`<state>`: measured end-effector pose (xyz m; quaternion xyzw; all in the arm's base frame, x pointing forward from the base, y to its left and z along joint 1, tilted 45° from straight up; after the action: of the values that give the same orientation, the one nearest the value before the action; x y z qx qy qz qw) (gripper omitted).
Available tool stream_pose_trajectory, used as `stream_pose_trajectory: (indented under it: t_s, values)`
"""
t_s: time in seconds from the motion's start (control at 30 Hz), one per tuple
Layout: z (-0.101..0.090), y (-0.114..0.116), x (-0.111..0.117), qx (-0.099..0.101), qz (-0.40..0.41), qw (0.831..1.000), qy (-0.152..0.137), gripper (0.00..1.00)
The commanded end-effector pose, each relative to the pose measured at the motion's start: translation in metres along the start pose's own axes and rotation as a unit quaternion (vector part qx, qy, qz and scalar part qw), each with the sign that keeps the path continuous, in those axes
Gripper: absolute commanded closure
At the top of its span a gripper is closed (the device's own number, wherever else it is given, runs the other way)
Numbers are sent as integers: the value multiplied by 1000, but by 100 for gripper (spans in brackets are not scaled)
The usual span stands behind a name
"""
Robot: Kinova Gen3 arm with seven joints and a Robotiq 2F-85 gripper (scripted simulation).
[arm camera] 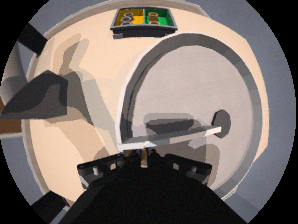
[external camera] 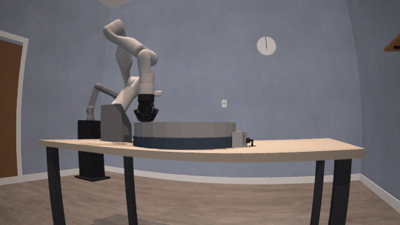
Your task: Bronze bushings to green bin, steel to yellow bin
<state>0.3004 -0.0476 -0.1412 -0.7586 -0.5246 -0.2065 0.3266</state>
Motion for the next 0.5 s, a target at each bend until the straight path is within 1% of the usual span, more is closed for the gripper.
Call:
stream_pose_trajectory:
  t_s: [0.0,0.47]
  values:
    - [-1,0,0,-1,0,1000,0,100]
    - [-3,0,0,-1,1,1000,0,100]
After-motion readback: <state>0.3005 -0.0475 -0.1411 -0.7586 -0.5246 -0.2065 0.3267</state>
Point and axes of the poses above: the point where the finger pads meet when closed, its own z axis out along the fingers, its own y axis across the jaws, x = y × z, the point moved 1 cm from there along -z, back along the fingers, and after that the axes turned 15 degrees about z, right-handed, at the moved point
